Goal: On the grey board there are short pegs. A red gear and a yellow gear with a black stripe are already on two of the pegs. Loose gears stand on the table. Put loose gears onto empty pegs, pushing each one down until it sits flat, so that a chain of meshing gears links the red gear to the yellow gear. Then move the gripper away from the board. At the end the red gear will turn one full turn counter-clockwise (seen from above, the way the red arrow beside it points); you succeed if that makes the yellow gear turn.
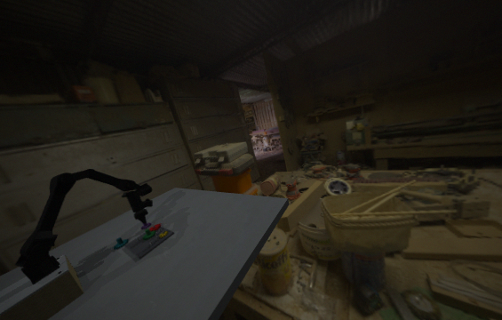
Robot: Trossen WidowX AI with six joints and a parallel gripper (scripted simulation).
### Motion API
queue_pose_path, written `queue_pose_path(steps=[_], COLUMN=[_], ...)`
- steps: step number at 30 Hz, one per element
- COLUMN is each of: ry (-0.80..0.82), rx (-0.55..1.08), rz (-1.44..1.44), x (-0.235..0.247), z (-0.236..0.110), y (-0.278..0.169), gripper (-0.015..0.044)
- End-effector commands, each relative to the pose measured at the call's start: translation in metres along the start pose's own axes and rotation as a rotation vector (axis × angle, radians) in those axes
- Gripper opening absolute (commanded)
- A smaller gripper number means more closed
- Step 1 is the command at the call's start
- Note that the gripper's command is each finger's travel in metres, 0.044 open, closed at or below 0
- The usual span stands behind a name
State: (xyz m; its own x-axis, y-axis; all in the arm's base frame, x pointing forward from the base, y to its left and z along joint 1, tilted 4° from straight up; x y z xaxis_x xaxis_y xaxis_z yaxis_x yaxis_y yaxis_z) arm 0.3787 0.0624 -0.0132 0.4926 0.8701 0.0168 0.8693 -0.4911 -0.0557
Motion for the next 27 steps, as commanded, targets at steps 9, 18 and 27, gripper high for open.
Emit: queue_pose_path(steps=[9, 18, 27], ry=[0.015, 0.015, 0.014], rx=[-0.013, -0.013, -0.013], rz=[-0.002, -0.003, -0.003], x=[0.005, 0.004, 0.002], z=[-0.048, -0.081, -0.114], y=[0.004, 0.003, -0.001], gripper=[0.0000, 0.0000, 0.0000])
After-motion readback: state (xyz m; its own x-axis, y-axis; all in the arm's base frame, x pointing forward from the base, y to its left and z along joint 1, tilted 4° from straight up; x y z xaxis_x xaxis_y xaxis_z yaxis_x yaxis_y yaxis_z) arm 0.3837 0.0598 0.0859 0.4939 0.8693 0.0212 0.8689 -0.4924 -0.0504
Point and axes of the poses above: the point midway between the two fingers, 35 mm back from their tips, its own z axis out along the fingers, its own x axis across the jaws, y = z × x, the point moved 3 cm from there along -z, back along the fingers, and after that the axes turned 10 degrees about z, right-handed, at the moved point
